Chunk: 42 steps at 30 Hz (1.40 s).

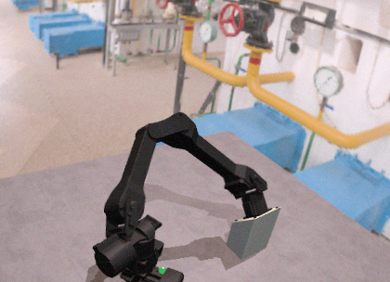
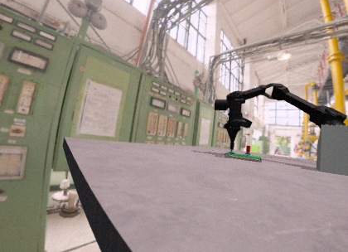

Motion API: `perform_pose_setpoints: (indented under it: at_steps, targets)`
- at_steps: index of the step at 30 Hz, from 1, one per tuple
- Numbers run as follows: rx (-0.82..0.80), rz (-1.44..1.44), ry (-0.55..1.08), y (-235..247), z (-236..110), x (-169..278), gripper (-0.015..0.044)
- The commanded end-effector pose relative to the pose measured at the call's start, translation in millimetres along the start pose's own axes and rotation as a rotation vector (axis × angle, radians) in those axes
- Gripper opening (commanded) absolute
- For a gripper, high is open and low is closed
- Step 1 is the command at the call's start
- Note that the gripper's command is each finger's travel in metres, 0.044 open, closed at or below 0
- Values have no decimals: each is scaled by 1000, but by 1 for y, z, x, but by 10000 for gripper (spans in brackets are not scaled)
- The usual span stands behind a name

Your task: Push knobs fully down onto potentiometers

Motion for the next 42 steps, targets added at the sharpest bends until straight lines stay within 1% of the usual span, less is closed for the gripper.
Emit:
perform_pose_setpoints:
  at_steps: [1,42]
  targets:
    - [-1,0,-4,1,6,-1,0]
    - [-1,0,-5,1,12,-1,0]
Point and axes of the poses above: the point midway between the two fingers, 35 mm back from their tips, its own z axis out along the fingers, its own y axis across the jaws, x = y × z, the point moved 1 cm from there along -z, back along the fingers, and after that the axes turned 13 degrees about -z, right-handed, at the moved point
